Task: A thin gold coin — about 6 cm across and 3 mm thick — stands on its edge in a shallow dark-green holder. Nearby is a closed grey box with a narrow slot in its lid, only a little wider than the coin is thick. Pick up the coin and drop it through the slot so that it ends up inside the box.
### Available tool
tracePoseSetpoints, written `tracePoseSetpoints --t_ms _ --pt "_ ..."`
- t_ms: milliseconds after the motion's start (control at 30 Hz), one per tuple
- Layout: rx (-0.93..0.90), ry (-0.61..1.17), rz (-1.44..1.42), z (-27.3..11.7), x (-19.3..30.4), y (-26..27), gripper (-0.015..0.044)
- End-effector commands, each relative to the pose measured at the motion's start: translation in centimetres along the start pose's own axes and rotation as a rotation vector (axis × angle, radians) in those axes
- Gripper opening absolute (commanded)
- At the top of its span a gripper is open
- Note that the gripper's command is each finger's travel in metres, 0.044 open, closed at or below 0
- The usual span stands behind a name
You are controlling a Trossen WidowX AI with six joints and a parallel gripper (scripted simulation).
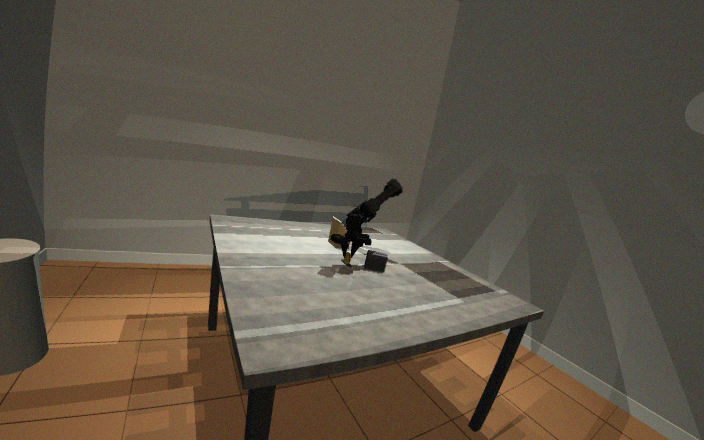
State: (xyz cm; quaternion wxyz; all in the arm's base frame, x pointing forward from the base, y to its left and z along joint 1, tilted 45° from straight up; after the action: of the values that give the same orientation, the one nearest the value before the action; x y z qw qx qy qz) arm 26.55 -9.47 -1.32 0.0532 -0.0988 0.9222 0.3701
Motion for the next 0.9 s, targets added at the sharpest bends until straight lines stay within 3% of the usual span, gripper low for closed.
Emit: tracePoseSetpoints --t_ms 0,367,567,867 --pt "-0.008 0.004 0.007 0.8 0.1 0.1 0.0161" --pt "-0.011 0.004 0.007 2.2 0.2 0.2 0.0161" --pt "-0.011 0.004 0.007 2.2 0.2 0.2 0.0003" --pt "-0.011 0.004 0.007 2.2 0.2 0.2 0.0000"
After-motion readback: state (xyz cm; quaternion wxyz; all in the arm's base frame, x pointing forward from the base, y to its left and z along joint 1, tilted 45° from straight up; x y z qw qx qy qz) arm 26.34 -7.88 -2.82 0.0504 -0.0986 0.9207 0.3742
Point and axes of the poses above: the point midway between the two fingers, 35 mm back from their tips, its own z axis out along the fingers, its own y axis across the jaws, x = y × z, the point moved 9 cm from there along -z, back along the fingers, and after that the axes turned 10 degrees about -z, right-handed, at the moved point
